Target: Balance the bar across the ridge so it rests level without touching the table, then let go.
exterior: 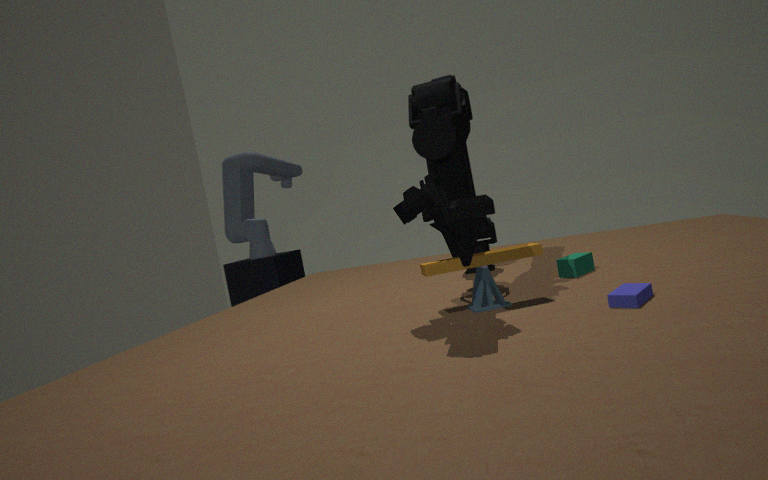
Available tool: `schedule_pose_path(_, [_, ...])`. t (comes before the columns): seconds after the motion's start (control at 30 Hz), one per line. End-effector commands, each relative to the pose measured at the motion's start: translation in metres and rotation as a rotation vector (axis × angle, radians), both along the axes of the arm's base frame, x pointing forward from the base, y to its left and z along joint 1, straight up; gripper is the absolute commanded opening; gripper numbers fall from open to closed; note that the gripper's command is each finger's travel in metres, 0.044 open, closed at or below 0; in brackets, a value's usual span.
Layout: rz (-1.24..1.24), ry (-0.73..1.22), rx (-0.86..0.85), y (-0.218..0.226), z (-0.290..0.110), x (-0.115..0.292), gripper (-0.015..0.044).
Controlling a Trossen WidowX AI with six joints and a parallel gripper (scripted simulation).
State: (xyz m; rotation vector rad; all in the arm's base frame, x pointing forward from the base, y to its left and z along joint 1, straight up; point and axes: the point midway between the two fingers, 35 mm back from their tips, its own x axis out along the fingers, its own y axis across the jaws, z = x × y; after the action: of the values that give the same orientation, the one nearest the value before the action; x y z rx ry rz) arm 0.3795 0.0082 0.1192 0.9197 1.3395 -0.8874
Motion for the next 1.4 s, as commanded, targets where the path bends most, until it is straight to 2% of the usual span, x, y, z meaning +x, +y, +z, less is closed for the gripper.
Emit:
schedule_pose_path(0.0, [0.0,0.0,0.0,0.0,0.0,0.0,0.0171])
schedule_pose_path(0.73, [0.0,0.0,0.0,0.0,0.0,0.0,0.0185])
schedule_pose_path(1.07, [0.0,0.0,0.0,0.0,0.0,0.0,0.044])
schedule_pose_path(1.2, [0.0,-0.005,0.0,0.0,0.008,0.001,0.044])
schedule_pose_path(1.37, [0.0,-0.046,0.001,0.0,0.07,0.0,0.044])
